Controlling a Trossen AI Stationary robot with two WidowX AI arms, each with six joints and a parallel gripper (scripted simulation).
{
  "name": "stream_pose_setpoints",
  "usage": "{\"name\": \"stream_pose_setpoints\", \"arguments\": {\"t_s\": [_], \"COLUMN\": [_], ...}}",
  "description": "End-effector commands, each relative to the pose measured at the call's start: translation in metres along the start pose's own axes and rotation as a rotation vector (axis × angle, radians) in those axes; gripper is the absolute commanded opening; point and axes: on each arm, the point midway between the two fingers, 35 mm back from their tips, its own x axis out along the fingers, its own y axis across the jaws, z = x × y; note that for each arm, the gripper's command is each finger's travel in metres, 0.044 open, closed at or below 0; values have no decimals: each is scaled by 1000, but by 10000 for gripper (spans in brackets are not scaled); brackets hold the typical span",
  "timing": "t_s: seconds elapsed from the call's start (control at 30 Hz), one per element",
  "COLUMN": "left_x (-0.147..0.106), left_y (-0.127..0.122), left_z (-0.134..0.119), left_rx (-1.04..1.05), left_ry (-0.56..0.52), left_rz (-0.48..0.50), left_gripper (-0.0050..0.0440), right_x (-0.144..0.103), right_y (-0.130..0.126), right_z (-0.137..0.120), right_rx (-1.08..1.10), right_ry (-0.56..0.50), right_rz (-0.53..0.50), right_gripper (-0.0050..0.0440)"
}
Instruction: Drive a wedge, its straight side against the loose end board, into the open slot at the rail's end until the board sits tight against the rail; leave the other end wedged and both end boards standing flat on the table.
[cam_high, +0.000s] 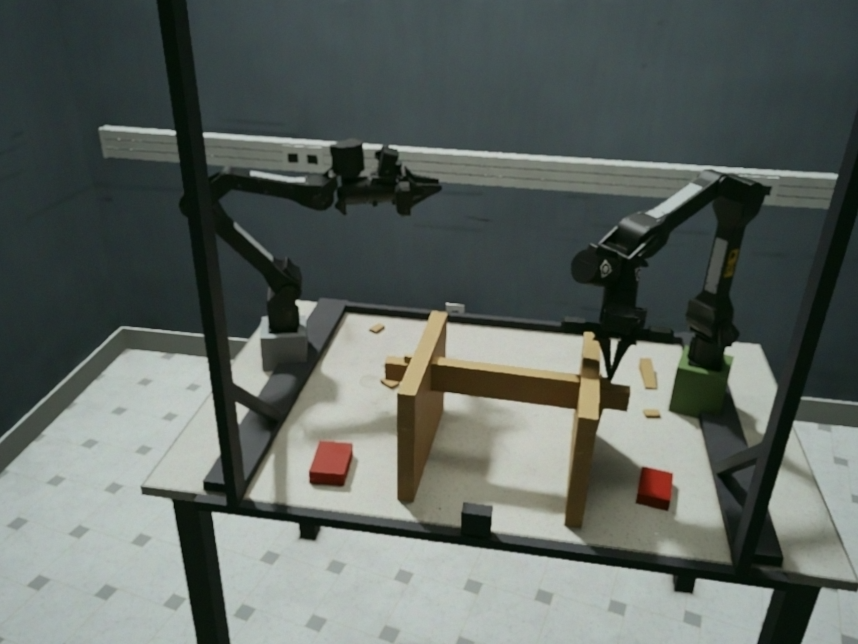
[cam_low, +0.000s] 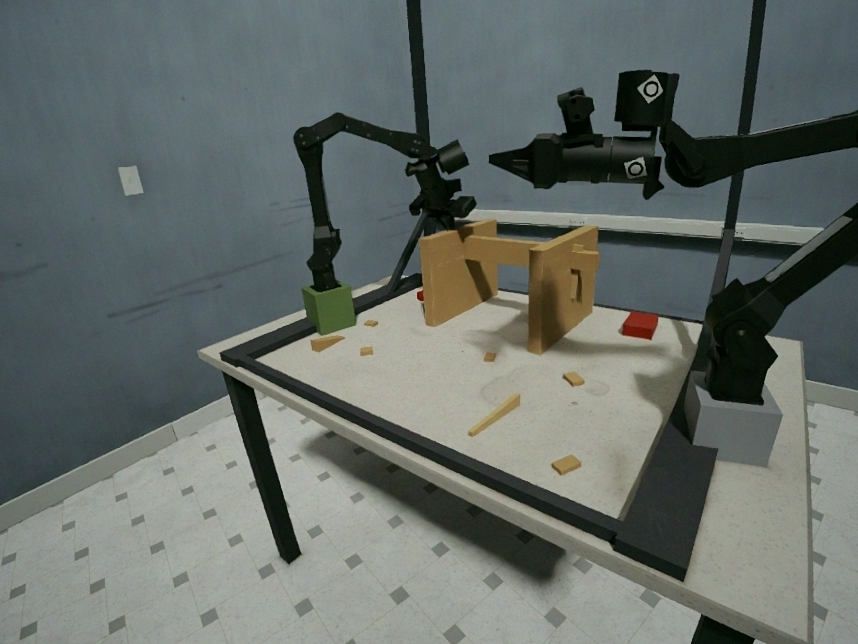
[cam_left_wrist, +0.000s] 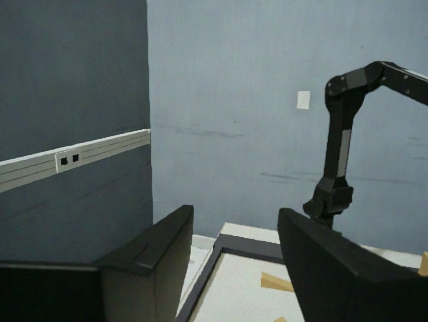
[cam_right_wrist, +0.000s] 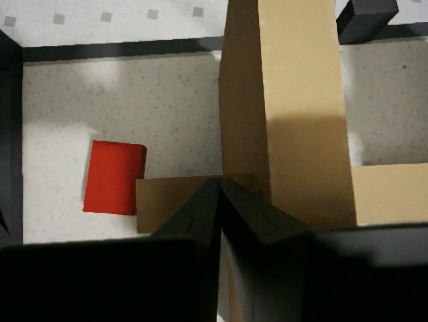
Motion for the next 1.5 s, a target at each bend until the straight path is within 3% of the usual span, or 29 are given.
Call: {"name": "stream_pose_setpoints", "arguments": {"t_s": [0.0,0.87,1.07,1.27,1.47], "left_x": [-2,-2,-2,-2,-1], "left_y": [0,0,0,0,0], "left_z": [5,5,5,5,7], "left_rx": [-5,-5,-5,-6,-6], "left_ry": [-13,-13,-13,-13,-14], "left_rz": [0,0,0,-1,-3], "left_gripper": [175,175,175,175,175], "right_x": [-18,-91,-85,-92,-118], "right_y": [-3,-1,-2,-19,-67], "right_z": [8,6,5,-11,-39], "right_rx": [-14,-14,-7,75,268], "right_ry": [-32,-29,-17,-39,-136], "right_rz": [-25,-27,-14,-118,-383], "right_gripper": [-50,-50,-50,-50,-50]}}
